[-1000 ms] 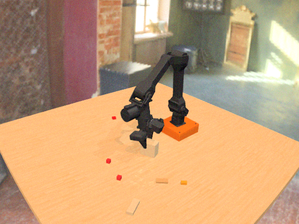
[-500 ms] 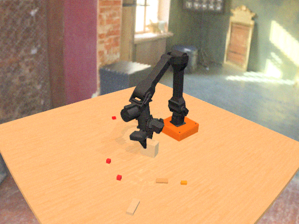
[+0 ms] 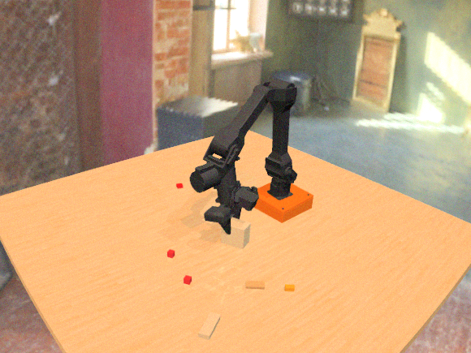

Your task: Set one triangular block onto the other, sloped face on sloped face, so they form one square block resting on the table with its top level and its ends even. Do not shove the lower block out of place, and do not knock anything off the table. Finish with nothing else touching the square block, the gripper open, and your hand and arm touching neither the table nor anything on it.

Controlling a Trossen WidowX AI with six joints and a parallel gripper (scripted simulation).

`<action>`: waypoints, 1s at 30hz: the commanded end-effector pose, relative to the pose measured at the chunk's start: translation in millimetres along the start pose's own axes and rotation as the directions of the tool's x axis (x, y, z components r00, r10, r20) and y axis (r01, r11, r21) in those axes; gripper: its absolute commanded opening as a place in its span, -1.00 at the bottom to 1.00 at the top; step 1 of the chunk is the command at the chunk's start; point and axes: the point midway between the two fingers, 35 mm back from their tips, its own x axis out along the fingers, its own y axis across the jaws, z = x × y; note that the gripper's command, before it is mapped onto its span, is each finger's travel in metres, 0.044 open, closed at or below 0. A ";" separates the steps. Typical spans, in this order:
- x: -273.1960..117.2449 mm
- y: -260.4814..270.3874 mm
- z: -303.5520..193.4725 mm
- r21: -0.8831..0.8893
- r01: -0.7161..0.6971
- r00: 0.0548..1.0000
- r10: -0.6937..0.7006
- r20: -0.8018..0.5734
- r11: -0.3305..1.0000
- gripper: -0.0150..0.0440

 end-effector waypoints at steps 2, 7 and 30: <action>0.0 0.0 0.0 0.000 0.000 1.000 0.000 0.000 1.000 -0.22; 0.0 0.0 0.0 0.000 0.000 1.000 0.000 0.000 1.000 0.22; -58.5 -5.9 -2.5 0.000 0.001 1.000 -0.001 -0.002 1.000 1.00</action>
